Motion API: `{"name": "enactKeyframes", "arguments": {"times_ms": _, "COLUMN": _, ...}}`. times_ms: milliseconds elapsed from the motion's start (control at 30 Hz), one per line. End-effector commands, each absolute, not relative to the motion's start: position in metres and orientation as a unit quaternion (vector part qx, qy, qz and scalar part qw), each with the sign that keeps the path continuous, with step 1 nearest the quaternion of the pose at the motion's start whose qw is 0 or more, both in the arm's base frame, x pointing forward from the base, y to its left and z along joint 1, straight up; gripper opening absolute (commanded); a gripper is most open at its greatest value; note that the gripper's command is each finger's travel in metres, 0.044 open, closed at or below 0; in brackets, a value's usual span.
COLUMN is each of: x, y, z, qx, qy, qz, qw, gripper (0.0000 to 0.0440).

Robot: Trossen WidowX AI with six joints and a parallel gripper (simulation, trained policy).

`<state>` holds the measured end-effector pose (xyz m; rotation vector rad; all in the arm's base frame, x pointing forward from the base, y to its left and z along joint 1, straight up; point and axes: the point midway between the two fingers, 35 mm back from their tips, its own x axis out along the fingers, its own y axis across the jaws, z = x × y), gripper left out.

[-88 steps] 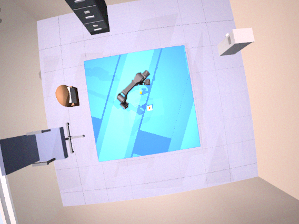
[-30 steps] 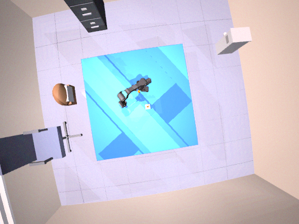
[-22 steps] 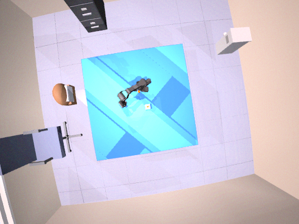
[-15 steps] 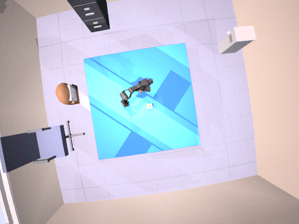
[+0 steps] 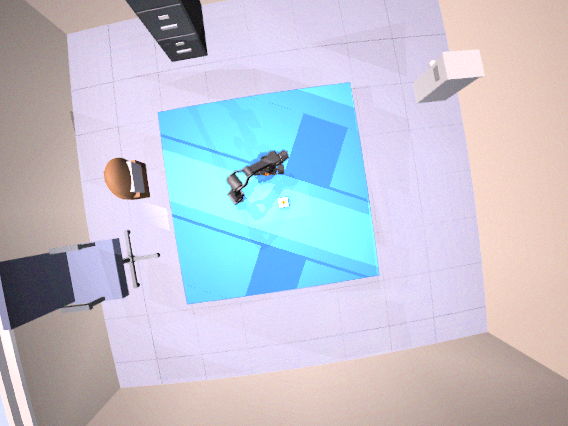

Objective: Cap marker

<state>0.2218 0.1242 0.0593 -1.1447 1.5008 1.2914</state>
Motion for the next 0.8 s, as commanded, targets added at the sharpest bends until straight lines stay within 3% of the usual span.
{"name": "enactKeyframes", "arguments": {"times_ms": 0, "x": 0.228, "y": 0.123, "z": 0.067, "qx": -0.467, "qy": 0.583, "qz": 0.510, "qw": 0.426, "gripper": 0.0091}}
{"name": "enactKeyframes", "arguments": {"times_ms": 233, "x": 0.245, "y": 0.121, "z": 0.088, "qx": -0.481, "qy": 0.562, "qz": 0.498, "qw": 0.453, "gripper": 0.0117}}
{"name": "enactKeyframes", "arguments": {"times_ms": 767, "x": 0.280, "y": 0.091, "z": 0.134, "qx": -0.478, "qy": 0.541, "qz": 0.472, "qw": 0.507, "gripper": 0.0105}}
